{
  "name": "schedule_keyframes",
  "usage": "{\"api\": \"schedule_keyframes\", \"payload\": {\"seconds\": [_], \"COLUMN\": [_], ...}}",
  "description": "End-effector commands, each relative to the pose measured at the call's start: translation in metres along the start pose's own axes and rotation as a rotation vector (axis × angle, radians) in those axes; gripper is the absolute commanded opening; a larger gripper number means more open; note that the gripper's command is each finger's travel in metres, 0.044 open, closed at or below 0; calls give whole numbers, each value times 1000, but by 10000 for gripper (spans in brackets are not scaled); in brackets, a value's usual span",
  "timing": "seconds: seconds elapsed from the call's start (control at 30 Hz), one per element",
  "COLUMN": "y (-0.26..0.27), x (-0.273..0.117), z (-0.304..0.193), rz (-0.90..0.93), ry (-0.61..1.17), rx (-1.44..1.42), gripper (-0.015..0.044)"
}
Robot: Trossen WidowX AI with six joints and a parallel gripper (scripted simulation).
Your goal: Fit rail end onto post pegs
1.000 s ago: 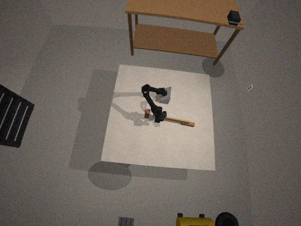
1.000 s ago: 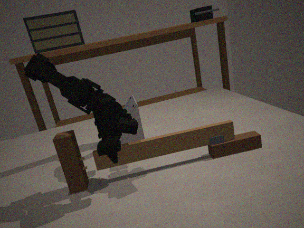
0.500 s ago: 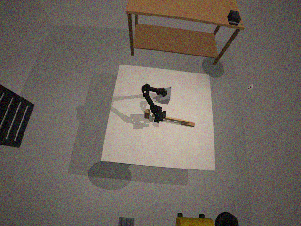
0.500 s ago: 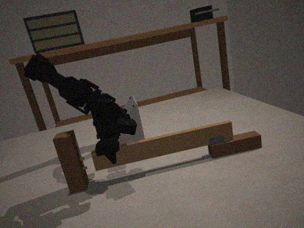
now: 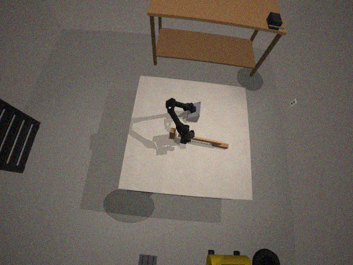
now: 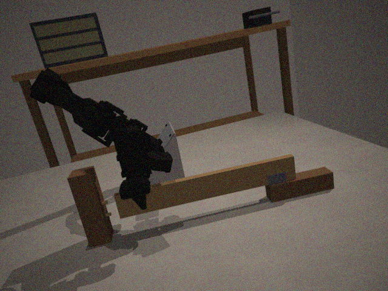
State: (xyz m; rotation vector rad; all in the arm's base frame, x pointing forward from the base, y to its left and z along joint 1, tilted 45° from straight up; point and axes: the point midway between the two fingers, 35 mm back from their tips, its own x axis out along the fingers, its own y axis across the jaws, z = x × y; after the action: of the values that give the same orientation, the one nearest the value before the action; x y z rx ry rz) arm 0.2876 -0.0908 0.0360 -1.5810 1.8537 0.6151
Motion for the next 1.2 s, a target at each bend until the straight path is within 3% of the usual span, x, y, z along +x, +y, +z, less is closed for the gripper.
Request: {"api": "schedule_keyframes", "payload": {"seconds": [0.0, 1.17], "y": [0, 0], "x": [-2, -2], "z": [-3, -14], "rz": [-5, -5], "ry": [-2, -1], "rx": [0, 0], "gripper": [0, 0]}}
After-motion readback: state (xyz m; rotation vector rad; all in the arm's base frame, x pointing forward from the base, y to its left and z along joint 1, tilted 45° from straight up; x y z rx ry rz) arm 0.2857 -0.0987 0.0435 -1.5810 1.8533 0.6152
